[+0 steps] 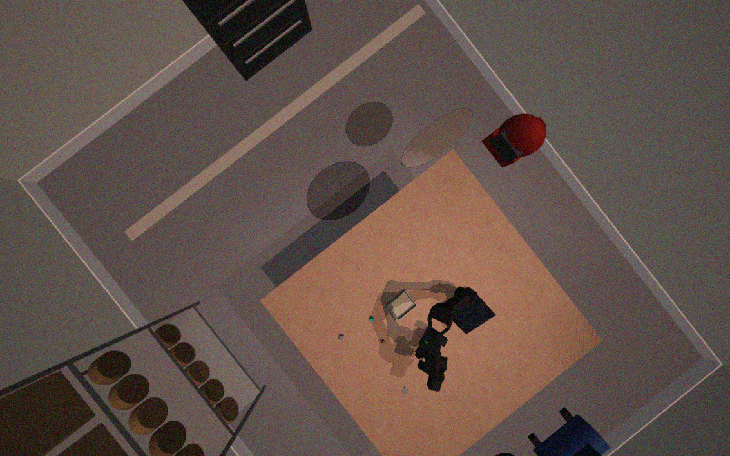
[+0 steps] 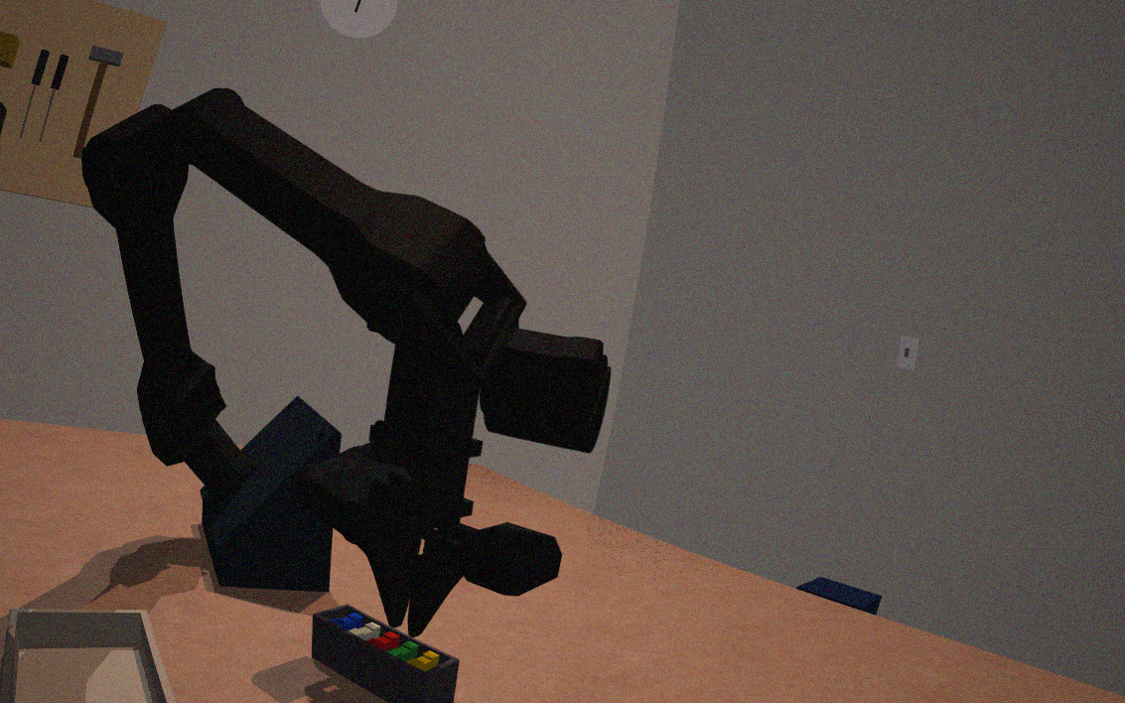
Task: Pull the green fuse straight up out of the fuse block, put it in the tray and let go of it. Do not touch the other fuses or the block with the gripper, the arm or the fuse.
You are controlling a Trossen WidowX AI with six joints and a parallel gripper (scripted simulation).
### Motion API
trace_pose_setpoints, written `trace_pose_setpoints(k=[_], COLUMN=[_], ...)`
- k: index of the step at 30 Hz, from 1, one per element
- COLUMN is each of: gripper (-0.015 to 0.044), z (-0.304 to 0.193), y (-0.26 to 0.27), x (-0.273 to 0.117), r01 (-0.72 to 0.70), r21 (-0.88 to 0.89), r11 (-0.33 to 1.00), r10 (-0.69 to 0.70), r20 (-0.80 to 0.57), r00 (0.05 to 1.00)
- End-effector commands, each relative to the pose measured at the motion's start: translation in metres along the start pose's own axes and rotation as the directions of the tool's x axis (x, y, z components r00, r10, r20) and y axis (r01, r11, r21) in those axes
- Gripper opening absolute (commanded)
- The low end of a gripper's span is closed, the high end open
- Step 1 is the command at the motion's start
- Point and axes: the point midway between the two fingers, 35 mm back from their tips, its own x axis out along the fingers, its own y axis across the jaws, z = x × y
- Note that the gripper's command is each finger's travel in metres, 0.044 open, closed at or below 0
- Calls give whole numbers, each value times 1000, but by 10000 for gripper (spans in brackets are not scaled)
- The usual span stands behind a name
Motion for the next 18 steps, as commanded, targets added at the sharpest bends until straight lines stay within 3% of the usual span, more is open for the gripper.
trace_pose_setpoints(k=[1, 18], gripper=[67, 67], z=[0, 0], y=[-1, -1], x=[4, 15], r01=[1, 1], r21=[-7, -7], r11=[1000, 1000], r10=[-1, -1], r20=[5, 6], r00=[1000, 1000])
